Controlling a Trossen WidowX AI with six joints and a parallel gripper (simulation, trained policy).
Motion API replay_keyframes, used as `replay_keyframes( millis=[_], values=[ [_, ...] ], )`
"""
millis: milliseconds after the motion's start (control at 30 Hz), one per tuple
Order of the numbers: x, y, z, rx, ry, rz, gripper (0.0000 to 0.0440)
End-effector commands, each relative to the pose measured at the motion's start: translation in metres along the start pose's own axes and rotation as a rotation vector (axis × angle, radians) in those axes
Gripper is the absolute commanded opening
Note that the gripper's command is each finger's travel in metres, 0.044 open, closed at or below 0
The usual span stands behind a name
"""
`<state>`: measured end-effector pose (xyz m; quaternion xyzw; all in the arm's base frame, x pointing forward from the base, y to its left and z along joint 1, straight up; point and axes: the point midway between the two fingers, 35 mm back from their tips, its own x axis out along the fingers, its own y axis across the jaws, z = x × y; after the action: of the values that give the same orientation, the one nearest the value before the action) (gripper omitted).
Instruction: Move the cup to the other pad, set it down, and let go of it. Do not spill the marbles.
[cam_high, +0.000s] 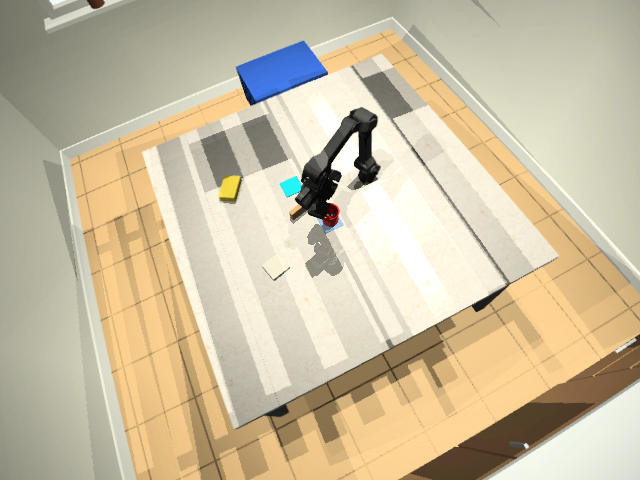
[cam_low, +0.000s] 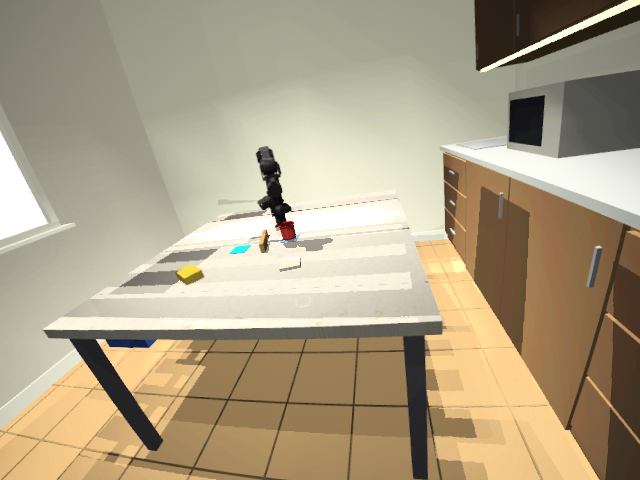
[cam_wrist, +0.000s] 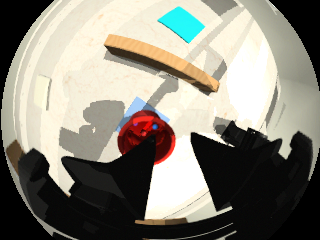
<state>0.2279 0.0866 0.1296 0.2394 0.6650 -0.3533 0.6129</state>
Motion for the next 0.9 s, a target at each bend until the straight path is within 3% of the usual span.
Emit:
replay_keyframes(
  millis=[0,667,867],
  values=[
    [0.014,-0.001,-0.001,-0.003,-0.003,-0.029,0.0189],
    [0.069,-0.001,-0.007,-0.118,0.009,-0.069,0.0194],
    [0.079,0.0,-0.006,-0.165,-0.001,-0.057,0.0054]
  ],
)
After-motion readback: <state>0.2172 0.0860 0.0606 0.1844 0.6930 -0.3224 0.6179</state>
